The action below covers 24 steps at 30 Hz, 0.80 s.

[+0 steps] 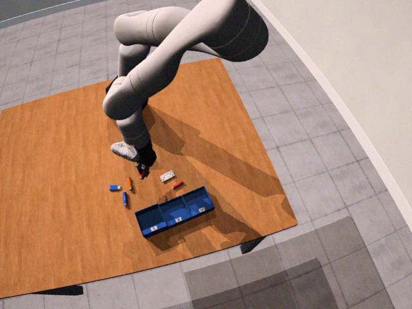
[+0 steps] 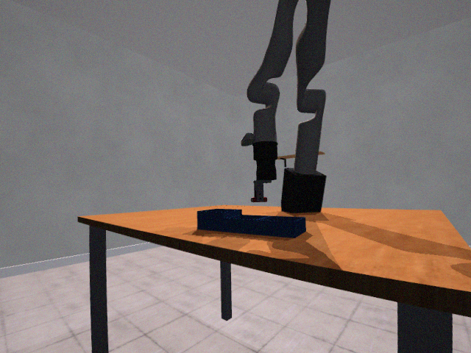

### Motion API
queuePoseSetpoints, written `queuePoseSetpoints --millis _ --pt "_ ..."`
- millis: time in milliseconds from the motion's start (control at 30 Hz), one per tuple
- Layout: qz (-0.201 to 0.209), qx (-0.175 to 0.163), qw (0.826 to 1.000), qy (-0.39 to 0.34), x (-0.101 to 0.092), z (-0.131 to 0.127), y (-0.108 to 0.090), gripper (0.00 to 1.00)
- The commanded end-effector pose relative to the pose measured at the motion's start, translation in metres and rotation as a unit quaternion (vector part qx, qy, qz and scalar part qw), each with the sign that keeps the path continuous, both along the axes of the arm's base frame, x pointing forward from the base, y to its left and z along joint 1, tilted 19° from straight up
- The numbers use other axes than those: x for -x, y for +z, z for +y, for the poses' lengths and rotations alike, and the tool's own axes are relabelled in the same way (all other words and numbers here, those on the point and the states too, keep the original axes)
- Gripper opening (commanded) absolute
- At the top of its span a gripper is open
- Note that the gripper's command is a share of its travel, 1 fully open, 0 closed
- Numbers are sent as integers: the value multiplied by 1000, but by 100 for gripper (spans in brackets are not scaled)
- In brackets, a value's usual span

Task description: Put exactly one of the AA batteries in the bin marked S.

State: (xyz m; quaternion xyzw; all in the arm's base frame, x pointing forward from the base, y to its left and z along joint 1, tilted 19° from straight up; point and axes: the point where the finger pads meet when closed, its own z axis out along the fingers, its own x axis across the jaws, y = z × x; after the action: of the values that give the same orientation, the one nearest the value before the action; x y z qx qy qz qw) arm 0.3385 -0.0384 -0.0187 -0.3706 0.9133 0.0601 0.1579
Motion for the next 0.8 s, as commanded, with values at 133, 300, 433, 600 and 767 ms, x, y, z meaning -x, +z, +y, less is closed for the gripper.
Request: queuePoseSetpoints --millis 133,300,433,600,767 --pt "-1 0 1000 0 2 -2 7 31" --pt "-1 0 1000 0 1 -2 7 31" --pt "-1 0 1000 0 -21 -8 11 31" --pt "-1 0 1000 0 -50 -15 17 31" --pt "5 -6 1000 -24 -72 -21 21 31"
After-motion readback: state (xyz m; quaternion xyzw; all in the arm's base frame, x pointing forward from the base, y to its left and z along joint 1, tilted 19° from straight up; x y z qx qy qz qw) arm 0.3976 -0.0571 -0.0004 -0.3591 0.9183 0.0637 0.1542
